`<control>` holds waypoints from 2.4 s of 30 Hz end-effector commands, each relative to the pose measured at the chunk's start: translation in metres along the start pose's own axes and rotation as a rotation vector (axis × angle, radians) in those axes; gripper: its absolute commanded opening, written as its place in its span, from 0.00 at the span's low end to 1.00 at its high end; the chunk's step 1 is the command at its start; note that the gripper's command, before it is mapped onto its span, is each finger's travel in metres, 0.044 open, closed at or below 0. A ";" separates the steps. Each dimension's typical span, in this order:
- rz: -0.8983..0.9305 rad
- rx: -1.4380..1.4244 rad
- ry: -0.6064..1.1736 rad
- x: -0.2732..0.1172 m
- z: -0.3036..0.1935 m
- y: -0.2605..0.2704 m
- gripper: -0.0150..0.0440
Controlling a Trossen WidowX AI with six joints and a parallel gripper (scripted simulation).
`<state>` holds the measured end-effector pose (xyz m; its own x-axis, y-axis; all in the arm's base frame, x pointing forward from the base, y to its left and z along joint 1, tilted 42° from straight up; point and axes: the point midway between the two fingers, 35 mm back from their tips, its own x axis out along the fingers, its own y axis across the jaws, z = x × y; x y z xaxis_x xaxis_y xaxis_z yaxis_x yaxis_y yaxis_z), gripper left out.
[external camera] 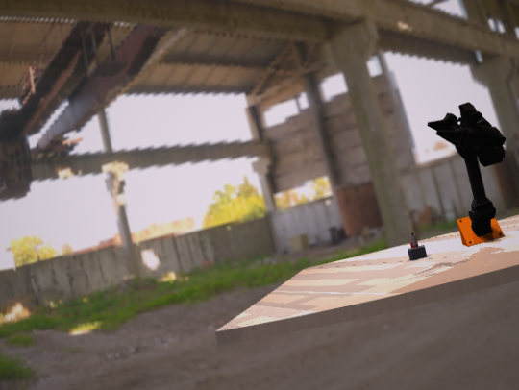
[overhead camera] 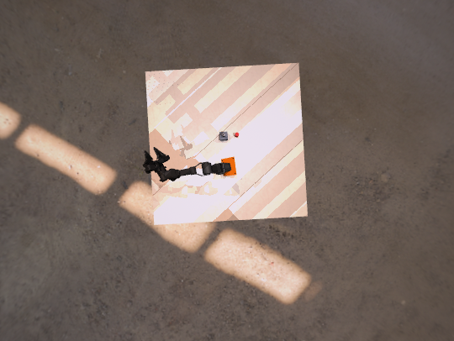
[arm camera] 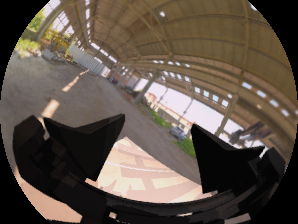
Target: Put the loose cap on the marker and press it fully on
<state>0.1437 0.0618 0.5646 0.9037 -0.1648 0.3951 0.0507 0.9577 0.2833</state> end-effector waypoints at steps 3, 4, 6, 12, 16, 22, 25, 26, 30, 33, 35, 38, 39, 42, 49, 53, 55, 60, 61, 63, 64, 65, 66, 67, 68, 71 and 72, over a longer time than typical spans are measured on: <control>-0.006 -0.051 -0.040 0.003 0.001 0.010 0.80; -0.009 -0.086 -0.064 0.005 0.001 0.017 0.75; -0.011 -0.156 -0.109 0.011 0.000 0.032 0.68; 0.010 -0.361 -0.202 0.035 -0.019 0.072 0.68; 0.038 -0.484 -0.229 0.057 -0.042 0.093 0.68; 0.032 -0.632 -0.201 0.096 -0.082 0.096 0.68; 0.019 -0.683 -0.174 0.111 -0.098 0.090 0.68; 0.027 -0.701 -0.165 0.115 -0.104 0.091 0.68; 0.056 -0.766 -0.123 0.133 -0.130 0.091 0.68; 0.092 -0.838 -0.055 0.154 -0.165 0.085 0.68; 0.116 -0.883 0.007 0.168 -0.192 0.077 0.68; 0.149 -0.937 0.117 0.189 -0.233 0.057 0.68; 0.158 -0.951 0.158 0.194 -0.247 0.049 0.68; 0.178 -0.978 0.291 0.209 -0.288 0.019 0.68; 0.182 -0.953 0.649 0.218 -0.376 -0.073 0.68; 0.146 -0.888 0.862 0.208 -0.416 -0.134 0.68; 0.119 -0.841 0.967 0.198 -0.433 -0.166 0.68; 0.026 -0.677 1.221 0.163 -0.466 -0.240 0.68; 0.003 -0.633 1.274 0.154 -0.472 -0.254 0.68; -0.049 -0.533 1.379 0.133 -0.482 -0.281 0.68; -0.078 -0.479 1.429 0.121 -0.486 -0.294 0.68; -0.107 -0.422 1.477 0.110 -0.489 -0.306 0.68; -0.139 -0.363 1.523 0.098 -0.492 -0.317 0.68; -0.171 -0.301 1.567 0.085 -0.494 -0.328 0.68; -0.204 -0.236 1.609 0.073 -0.496 -0.337 0.68; -0.316 -0.016 1.725 0.034 -0.498 -0.362 0.68; -0.363 0.081 1.765 0.018 -0.497 -0.370 0.68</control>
<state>0.3806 -0.1670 0.0477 0.2760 0.0300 -0.9607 0.2258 0.9695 0.0952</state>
